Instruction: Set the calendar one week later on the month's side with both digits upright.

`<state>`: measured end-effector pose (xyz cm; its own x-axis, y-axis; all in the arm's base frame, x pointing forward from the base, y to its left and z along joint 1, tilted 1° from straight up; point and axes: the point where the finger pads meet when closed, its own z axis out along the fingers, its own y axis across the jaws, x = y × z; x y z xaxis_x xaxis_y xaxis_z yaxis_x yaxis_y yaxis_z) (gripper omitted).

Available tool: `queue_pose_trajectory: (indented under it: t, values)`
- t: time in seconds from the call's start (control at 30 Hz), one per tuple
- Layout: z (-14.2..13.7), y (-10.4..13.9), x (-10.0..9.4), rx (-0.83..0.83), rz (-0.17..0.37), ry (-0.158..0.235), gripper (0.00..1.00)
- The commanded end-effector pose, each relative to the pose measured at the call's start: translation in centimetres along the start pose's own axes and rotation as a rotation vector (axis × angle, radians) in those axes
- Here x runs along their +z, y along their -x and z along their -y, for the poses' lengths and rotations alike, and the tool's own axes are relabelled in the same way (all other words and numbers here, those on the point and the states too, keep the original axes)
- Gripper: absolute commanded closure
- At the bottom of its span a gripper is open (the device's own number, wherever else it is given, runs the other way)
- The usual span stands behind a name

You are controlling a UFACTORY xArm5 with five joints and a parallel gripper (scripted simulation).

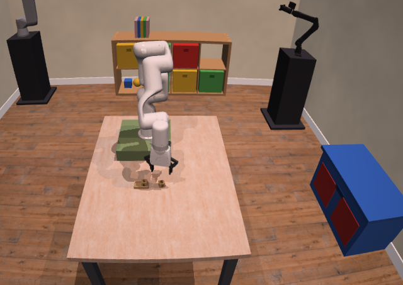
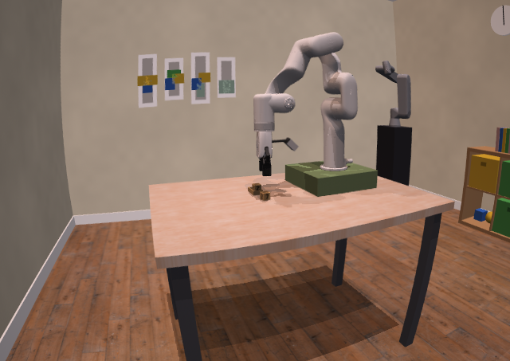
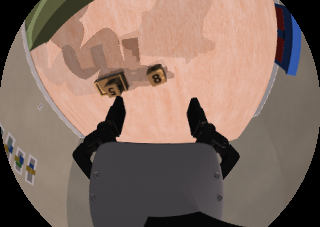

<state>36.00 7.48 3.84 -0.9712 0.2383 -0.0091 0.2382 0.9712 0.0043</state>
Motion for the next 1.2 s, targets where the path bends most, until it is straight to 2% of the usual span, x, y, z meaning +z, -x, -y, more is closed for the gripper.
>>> queue_pose_trajectory:
  t: [0.0, 0.23, 0.5, 0.53, 1.17]
  values:
    - [-0.06, 0.09, 0.02, -0.156, 0.003, 0.001, 0.0]
    - [-0.07, 0.06, 0.19, -0.383, 0.003, 0.001, 0.0]
    - [-0.07, 0.05, 0.24, -0.443, 0.003, 0.001, 0.0]
    - [-0.07, 0.05, 0.24, -0.443, 0.003, 0.001, 0.53]
    - [-0.07, 0.05, 0.24, -0.443, 0.003, 0.001, 0.53]
